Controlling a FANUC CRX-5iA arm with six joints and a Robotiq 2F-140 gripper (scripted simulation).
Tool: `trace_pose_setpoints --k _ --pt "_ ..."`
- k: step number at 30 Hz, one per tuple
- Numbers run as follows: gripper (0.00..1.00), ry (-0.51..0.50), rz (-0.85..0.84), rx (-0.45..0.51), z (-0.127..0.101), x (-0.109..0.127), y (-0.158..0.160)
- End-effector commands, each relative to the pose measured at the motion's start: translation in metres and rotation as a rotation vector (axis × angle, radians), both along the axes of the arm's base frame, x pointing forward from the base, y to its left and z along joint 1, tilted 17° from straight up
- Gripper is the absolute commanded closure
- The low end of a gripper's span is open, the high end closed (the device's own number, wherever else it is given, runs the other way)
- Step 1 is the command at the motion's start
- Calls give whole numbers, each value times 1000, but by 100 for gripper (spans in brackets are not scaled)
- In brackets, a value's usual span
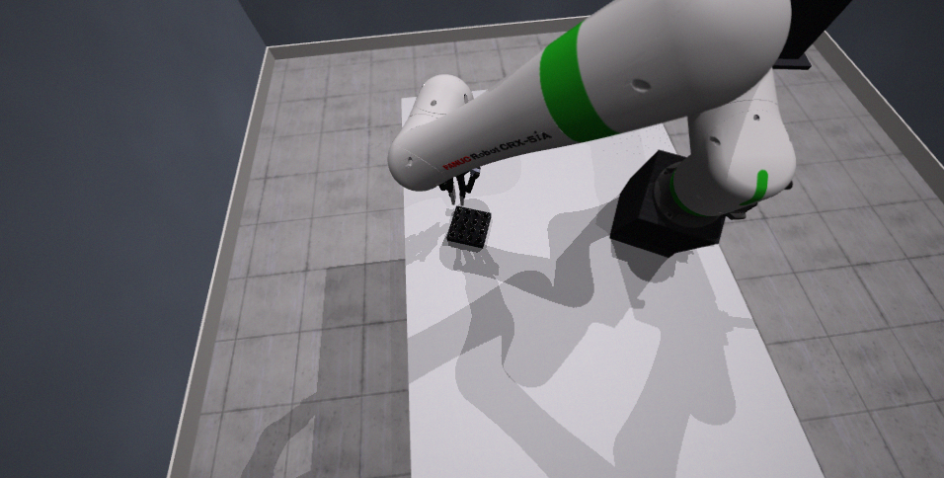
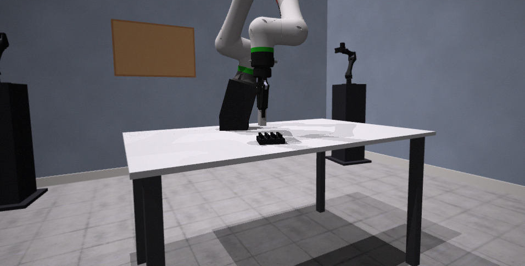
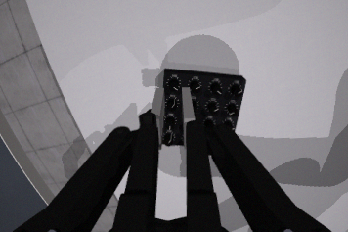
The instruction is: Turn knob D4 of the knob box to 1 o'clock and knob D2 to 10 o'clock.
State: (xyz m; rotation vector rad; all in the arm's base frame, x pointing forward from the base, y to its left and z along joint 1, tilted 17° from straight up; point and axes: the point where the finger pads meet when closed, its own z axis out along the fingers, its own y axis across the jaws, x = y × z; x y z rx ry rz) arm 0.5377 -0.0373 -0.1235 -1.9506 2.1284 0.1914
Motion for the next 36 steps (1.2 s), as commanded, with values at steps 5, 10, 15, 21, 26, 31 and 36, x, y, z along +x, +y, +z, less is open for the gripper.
trace_pose_setpoints --k 5,10,15,21,26,31,36 --pt "88 -79 271 -14 2 0 -1" --pt "88 -120 419 -28 3 0 -1" --pt "88 -159 558 -42 4 0 -1" --pt "88 -210 739 -60 5 0 -1" --pt "88 -235 830 -70 5 0 -2" --pt "88 -289 1024 -89 7 -1 -2" --pt "88 -331 1176 -105 8 -1 -2"
